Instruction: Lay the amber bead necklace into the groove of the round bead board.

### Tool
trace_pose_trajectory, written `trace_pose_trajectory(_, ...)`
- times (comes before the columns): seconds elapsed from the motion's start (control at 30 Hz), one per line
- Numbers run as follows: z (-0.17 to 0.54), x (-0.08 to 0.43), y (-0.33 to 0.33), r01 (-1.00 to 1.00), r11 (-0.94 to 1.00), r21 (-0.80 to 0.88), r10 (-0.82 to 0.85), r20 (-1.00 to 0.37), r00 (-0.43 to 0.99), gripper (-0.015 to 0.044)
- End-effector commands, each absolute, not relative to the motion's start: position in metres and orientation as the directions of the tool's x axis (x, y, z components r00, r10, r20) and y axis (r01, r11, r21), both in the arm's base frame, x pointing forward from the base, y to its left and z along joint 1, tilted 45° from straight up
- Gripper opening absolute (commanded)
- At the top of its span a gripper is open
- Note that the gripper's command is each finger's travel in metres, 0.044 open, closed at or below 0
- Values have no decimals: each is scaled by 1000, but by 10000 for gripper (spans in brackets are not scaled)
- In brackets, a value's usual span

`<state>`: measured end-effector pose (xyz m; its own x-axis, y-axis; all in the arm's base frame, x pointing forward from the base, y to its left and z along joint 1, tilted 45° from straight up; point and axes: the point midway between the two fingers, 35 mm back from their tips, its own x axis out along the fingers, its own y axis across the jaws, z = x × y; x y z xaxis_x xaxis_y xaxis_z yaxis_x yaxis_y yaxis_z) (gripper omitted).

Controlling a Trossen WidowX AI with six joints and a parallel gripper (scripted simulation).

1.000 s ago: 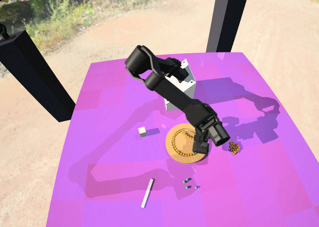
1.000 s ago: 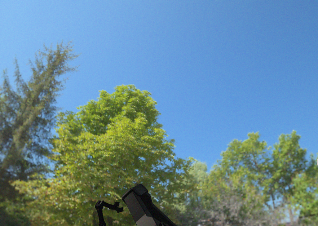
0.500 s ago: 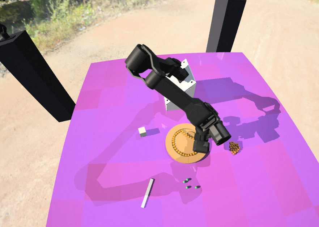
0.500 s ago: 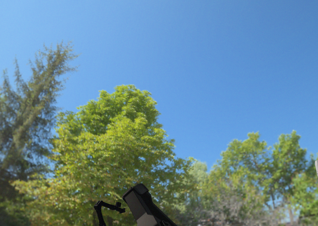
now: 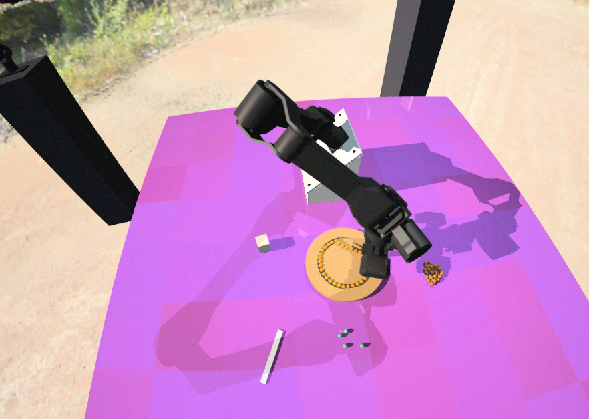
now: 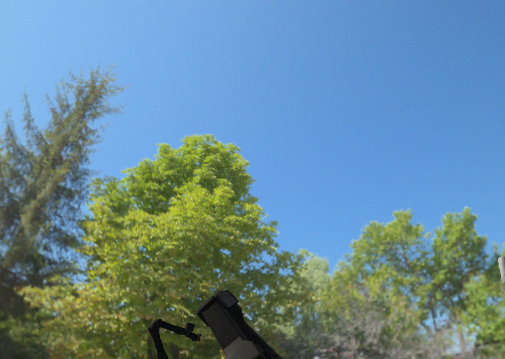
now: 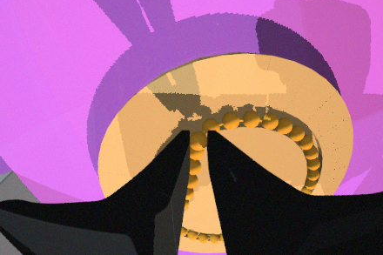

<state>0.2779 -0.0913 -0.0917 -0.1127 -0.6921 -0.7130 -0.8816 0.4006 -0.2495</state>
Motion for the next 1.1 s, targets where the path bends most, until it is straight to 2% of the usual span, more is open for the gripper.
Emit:
trace_pose_trajectory(0.0, -96, 276, -94, -881, 404, -246, -689, -715, -117, 0)
trace_pose_trajectory(0.13, -97, 276, -96, -881, 404, -246, -690, -715, -117, 0)
trace_pose_trajectory(0.7, -93, 277, -93, -882, 401, -247, -691, -714, -114, 440)
trace_pose_trajectory(1.07, -92, 277, -91, -881, 404, -246, -689, -715, -117, 440)
